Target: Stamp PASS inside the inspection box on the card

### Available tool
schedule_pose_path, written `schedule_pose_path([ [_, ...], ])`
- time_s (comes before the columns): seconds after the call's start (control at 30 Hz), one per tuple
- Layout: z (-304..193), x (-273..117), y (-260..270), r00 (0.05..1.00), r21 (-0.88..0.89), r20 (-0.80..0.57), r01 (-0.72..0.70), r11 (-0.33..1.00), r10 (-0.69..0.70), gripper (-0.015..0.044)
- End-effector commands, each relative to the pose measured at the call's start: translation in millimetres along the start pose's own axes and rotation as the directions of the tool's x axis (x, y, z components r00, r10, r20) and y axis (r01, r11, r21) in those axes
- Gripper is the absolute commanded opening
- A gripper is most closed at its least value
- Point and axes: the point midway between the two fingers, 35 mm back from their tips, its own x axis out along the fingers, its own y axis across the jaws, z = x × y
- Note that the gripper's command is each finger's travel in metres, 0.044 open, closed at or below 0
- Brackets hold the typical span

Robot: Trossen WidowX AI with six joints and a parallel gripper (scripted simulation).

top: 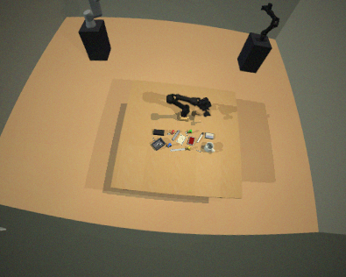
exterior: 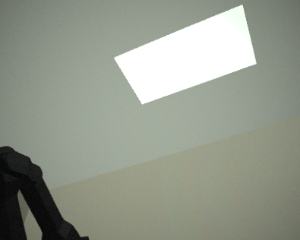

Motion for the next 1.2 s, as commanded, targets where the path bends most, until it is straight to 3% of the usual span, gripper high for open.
schedule_pose_path([
  [0.0, -1, 0, -2, 1.0, 0.008, -0.007, 0.004, 1.0, -0.004, 0.0374],
  [0.2, -30, 3, -56, 0.964, 0.269, -0.245, 0.172, 0.948, -0.106, 0.0216],
  [0.23, -36, 1, -66, 0.95, 0.315, -0.289, 0.209, 0.926, -0.116, 0.0211],
  [0.57, -103, -33, -142, 0.771, 0.626, -0.633, 0.562, 0.541, -0.069, 0.0211],
  [0.9, -164, -92, -174, 0.627, 0.63, -0.757, 0.775, -0.047, 0.183, 0.0211],
  [1.17, -169, -97, -174, 0.619, 0.617, -0.758, 0.783, -0.084, 0.203, 0.0211],
])
